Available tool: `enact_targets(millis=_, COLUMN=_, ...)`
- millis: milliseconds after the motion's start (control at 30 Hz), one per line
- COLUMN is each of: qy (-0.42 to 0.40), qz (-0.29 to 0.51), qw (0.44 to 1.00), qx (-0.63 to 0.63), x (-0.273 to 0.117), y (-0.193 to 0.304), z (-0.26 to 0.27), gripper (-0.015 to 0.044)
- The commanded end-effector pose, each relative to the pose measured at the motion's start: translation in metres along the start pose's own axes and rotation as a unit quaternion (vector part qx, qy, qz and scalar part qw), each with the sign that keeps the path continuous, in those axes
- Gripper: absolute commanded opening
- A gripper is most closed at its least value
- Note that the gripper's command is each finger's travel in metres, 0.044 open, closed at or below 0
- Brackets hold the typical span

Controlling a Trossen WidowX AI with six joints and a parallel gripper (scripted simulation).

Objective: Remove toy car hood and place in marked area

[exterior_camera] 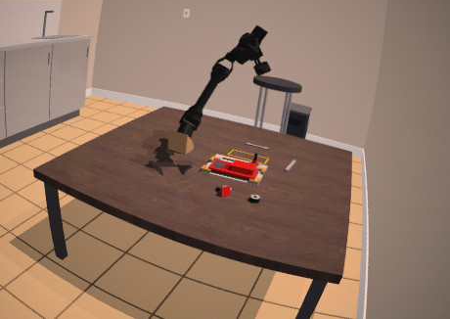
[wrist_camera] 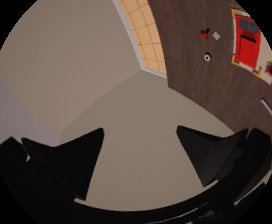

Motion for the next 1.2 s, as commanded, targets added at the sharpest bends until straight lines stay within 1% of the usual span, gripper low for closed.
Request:
enact_targets(millis=0, qy=0.002, qz=0.0, qw=1.0, qx=-0.005, x=0.001, y=0.0, z=-0.001, gripper=0.044)
enact_targets(millis=133, qy=0.042, qz=-0.007, qw=0.994, qx=-0.103, x=0.014, y=-0.004, z=-0.018, gripper=0.044)
enact_targets(millis=267, qy=0.09, qz=-0.004, qw=0.972, qx=-0.219, x=0.029, y=-0.008, z=-0.04, gripper=0.044)
enact_targets(millis=400, qy=0.138, qz=0.009, qw=0.934, qx=-0.329, x=0.042, y=-0.013, z=-0.062, gripper=0.044)
enact_targets(millis=533, qy=0.183, qz=0.032, qw=0.882, qx=-0.433, x=0.054, y=-0.018, z=-0.084, gripper=0.044)
enact_targets(millis=667, qy=0.223, qz=0.064, qw=0.818, qx=-0.527, x=0.063, y=-0.024, z=-0.107, gripper=0.044)
enact_targets(millis=800, qy=0.257, qz=0.105, qw=0.742, qx=-0.61, x=0.071, y=-0.03, z=-0.13, gripper=0.044)
enact_targets(millis=1000, qy=0.294, qz=0.181, qw=0.611, qx=-0.712, x=0.079, y=-0.039, z=-0.164, gripper=0.044)
enact_targets(millis=1167, qy=0.309, qz=0.252, qw=0.493, qx=-0.773, x=0.084, y=-0.047, z=-0.192, gripper=0.044)
Point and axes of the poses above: the point midway between the two fingers, 35 mm back from their tips, its own x axis out along the fingers, its own z axis across the jaws, y = z × x, the point moved 7 cm from there along -x, back along the fingers, and after that the axes turned 14 degrees about -x, right-handed, at the moved point
